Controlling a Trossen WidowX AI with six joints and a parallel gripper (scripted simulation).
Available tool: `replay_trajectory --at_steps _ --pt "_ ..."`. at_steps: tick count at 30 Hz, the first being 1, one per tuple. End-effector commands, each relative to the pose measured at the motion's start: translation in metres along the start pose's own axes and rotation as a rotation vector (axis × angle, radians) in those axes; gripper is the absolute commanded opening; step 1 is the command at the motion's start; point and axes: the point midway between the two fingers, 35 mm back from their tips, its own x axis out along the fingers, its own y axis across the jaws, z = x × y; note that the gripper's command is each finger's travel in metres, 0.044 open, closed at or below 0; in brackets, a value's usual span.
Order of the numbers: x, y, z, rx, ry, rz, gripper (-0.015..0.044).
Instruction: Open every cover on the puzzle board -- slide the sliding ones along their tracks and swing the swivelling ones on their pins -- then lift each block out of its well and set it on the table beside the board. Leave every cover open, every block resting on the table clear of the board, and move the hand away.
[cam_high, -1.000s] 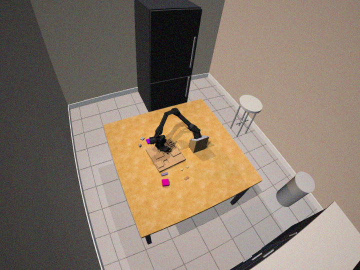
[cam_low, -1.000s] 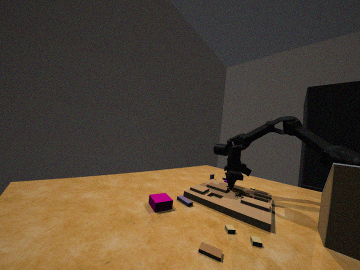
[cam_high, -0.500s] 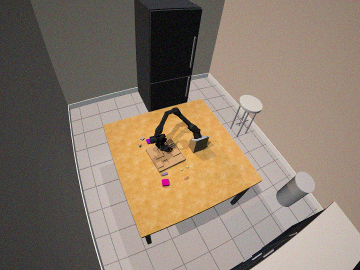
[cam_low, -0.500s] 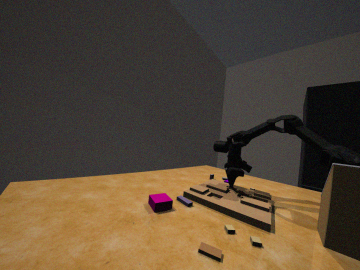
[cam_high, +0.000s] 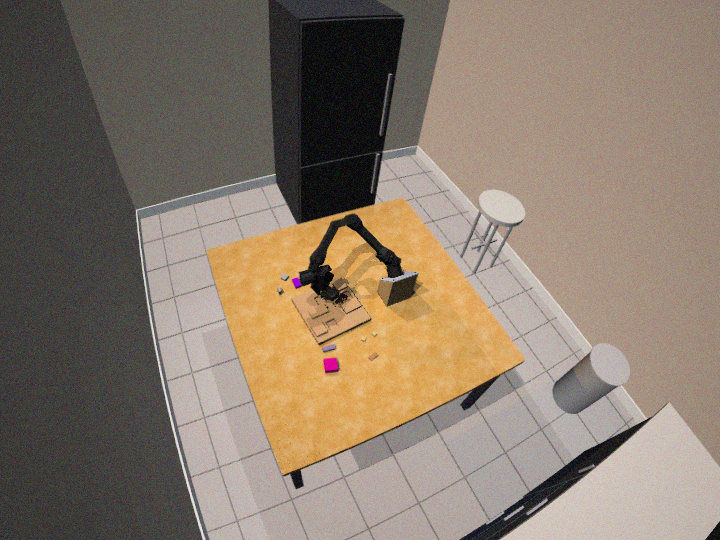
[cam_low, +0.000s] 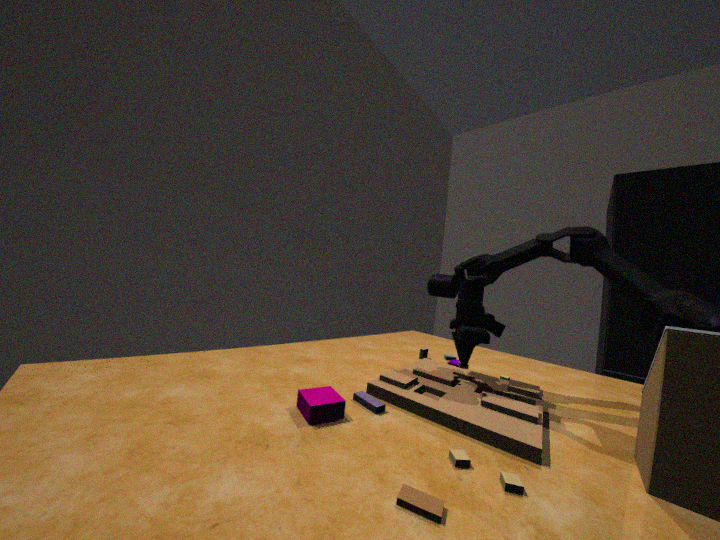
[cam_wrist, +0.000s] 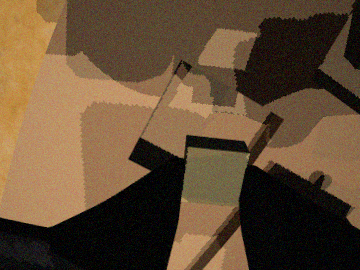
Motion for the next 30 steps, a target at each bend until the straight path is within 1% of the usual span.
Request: replay_trajectory --at_steps 1,6,23,30 --pt "-0.006 0.002 -0.001 0.009 0.005 0.003 0.0080" --pt "-0.013 0.002 -0.001 0.008 0.005 0.003 0.0080" --pt "-0.057 0.001 -0.001 0.008 0.005 0.001 0.0080" --pt "-0.057 0.016 0.016 0.007 0.007 -0.005 0.0080"
